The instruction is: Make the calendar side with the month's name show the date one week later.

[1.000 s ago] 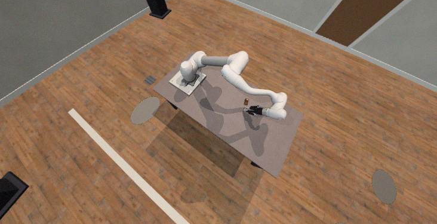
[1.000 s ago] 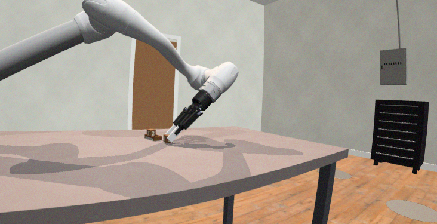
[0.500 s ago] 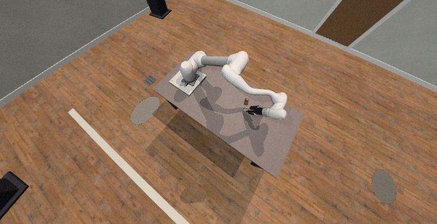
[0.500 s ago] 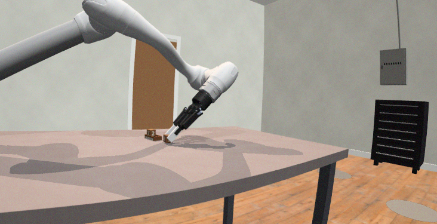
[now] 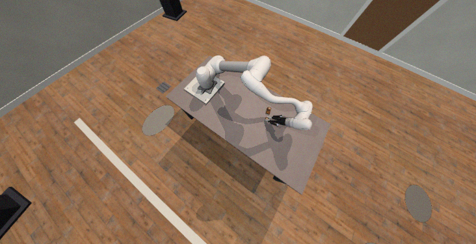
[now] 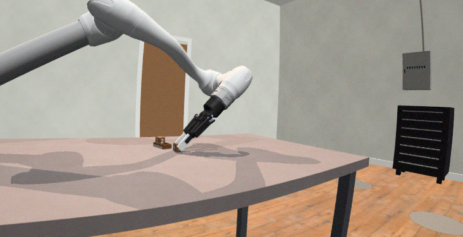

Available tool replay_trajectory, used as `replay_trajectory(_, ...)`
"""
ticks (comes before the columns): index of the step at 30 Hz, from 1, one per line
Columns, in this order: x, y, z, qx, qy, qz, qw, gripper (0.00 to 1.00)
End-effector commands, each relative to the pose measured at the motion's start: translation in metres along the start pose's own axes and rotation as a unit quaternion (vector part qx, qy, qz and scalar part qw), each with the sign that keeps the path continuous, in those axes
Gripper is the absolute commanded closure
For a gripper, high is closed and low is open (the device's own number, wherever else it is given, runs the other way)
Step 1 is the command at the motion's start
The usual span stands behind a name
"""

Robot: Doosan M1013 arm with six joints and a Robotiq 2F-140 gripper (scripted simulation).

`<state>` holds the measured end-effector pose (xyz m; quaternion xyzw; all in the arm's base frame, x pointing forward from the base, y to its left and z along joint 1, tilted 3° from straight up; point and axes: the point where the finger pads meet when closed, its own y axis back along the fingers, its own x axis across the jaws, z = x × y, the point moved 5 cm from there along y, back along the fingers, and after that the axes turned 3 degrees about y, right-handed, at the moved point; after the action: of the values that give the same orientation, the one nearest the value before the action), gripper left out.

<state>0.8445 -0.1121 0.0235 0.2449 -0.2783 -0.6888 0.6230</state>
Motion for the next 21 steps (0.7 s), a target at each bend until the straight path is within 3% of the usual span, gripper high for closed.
replay_trajectory(1,0.0,-0.0004,-0.0005,0.0,0.0,0.0,1.0,0.76)
replay_trajectory(21,0.0001,-0.0017,-0.0017,0.0,0.0,0.0,1.0,0.76)
